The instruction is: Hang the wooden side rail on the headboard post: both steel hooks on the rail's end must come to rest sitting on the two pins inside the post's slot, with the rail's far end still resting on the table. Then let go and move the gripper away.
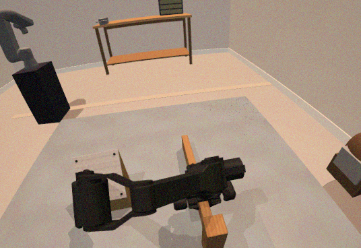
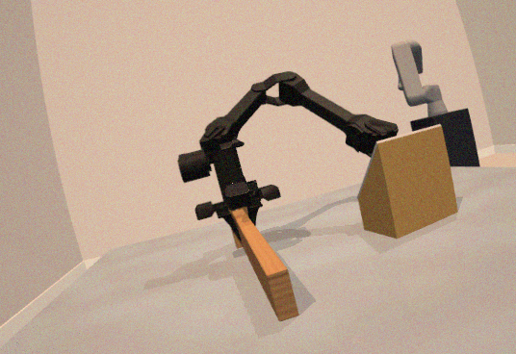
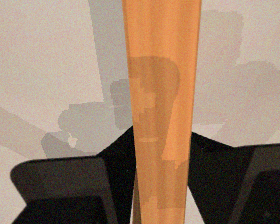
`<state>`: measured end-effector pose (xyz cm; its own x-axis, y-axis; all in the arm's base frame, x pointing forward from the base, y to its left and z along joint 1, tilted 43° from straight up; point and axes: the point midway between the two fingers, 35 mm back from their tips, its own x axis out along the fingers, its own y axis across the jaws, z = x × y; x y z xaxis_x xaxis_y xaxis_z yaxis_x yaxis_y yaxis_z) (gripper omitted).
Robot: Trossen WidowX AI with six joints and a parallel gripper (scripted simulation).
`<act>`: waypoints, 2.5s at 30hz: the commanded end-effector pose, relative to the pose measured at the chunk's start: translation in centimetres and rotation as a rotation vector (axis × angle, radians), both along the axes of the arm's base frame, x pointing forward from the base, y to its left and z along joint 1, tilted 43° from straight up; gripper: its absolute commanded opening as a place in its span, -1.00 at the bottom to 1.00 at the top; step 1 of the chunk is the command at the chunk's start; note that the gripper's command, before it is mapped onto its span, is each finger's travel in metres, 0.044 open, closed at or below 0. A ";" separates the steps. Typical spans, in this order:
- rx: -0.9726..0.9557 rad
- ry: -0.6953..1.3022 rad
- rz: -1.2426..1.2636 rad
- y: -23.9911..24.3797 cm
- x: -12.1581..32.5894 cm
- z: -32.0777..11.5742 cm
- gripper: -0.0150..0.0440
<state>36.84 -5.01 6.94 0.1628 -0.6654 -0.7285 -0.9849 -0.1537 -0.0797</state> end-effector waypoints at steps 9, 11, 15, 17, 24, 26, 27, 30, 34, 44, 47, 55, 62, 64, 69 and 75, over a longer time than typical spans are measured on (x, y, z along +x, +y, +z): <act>0.001 -0.007 0.008 0.0 0.0 0.4 -0.49; 0.001 -0.007 0.008 0.0 0.1 0.4 -0.49; 0.001 -0.007 0.008 0.0 0.1 0.5 -0.49; 0.001 -0.007 0.008 0.0 0.1 0.5 -0.49; 0.001 -0.007 0.008 0.0 0.2 0.6 -0.49; 0.001 -0.007 0.008 0.0 0.2 0.6 -0.49; 0.001 -0.007 0.008 0.0 0.2 0.6 -0.49; 0.000 -0.007 0.008 -0.1 0.2 0.6 -0.49; 0.000 -0.007 0.008 -0.2 0.2 0.6 -0.49; 0.000 -0.007 0.008 -0.2 0.1 0.7 -0.49; 0.000 -0.007 0.008 -0.2 0.0 0.7 -0.49; 0.000 -0.007 0.008 -0.3 0.1 0.8 -0.49; 0.000 -0.007 0.008 -0.4 0.2 0.8 -0.49; 0.000 -0.007 0.008 -0.4 0.2 0.8 -0.49; 0.000 -0.007 0.008 -0.5 0.1 0.8 -0.49; 0.000 -0.007 0.008 -0.5 0.1 0.9 -0.49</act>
<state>36.85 -5.63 7.47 0.1631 -0.6649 -0.7289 -0.9849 -0.1533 -0.0805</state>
